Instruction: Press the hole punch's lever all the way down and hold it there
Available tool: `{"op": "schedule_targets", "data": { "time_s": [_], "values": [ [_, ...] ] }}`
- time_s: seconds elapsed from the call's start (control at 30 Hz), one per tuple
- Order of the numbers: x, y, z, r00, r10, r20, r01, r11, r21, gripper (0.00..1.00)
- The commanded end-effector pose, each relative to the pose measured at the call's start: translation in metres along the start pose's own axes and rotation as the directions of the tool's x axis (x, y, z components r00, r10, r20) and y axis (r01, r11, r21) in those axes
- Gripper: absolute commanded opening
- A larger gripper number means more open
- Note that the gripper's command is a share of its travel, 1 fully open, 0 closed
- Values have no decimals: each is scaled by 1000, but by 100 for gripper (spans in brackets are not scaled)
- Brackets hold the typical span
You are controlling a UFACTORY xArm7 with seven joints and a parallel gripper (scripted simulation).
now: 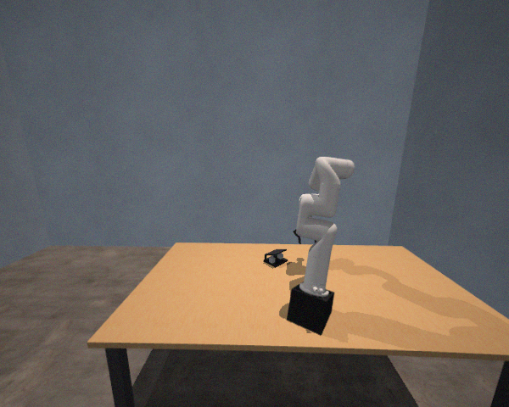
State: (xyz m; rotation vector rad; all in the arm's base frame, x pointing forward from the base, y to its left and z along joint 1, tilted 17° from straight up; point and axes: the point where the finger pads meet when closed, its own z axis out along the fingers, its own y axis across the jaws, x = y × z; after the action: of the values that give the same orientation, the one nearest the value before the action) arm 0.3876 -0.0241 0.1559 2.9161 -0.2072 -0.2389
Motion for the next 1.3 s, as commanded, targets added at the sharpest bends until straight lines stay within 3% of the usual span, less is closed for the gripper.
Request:
{"op": "schedule_targets", "data": {
  "time_s": [0.0,0.17,0.23,0.27,0.43,0.73,0.8,0.9,1.2,1.23,1.27],
  "values": [
    [6,-27,-6,986,-146,-83,146,989,-12,100],
    [7,-58,-11,938,-309,-159,305,951,-48,100],
    [7,-58,-11,938,-309,-159,305,951,-48,100],
    [7,-76,-14,897,-396,-197,389,918,-74,100],
    [4,-102,-19,819,-518,-247,505,855,-120,100],
    [-11,-159,-30,586,-744,-321,707,663,-246,100],
    [-11,-159,-30,586,-744,-321,707,663,-246,100],
    [-15,-169,-31,536,-777,-329,735,622,-271,100],
    [-15,-169,-31,535,-778,-329,735,621,-272,100],
    [-15,-169,-31,535,-778,-329,735,621,-272,0],
    [-15,-169,-31,535,-778,-329,735,621,-272,0]
  ]
}}
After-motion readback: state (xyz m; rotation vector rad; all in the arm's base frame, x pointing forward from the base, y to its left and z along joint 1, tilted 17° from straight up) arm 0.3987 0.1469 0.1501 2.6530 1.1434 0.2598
